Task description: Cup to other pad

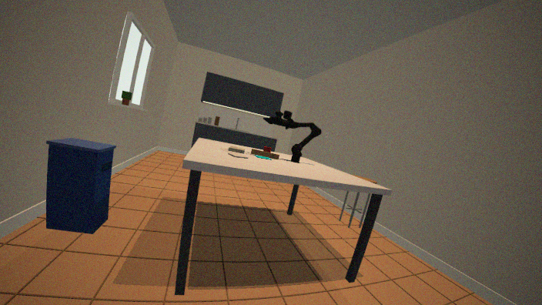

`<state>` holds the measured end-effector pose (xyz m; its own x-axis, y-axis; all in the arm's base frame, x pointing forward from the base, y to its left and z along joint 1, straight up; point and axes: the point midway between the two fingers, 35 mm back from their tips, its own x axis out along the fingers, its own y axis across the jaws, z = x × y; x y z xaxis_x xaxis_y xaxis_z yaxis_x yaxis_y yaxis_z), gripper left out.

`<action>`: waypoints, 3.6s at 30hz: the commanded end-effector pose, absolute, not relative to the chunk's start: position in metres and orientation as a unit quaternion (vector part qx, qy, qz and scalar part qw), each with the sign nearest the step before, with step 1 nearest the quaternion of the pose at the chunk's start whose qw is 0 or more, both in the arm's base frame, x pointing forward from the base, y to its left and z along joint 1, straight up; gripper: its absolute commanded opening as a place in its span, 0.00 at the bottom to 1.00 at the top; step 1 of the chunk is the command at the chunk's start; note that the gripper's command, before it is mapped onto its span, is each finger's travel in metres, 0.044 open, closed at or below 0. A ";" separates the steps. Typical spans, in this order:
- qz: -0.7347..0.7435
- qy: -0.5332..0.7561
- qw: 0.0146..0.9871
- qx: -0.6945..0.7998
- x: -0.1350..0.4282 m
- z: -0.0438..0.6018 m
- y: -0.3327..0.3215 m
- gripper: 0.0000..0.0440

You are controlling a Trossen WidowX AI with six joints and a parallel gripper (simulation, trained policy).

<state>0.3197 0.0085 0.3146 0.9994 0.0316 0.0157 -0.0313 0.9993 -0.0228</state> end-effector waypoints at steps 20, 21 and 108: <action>0.010 0.118 0.993 0.031 0.318 0.284 0.017 0.17; 0.011 0.125 0.992 0.033 0.318 0.283 0.017 0.17; -0.017 0.697 0.715 -0.050 0.253 0.162 -0.028 0.27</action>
<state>0.2545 -0.0241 0.1682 0.0482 -0.0887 -0.9949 -0.0391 0.9951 -0.0906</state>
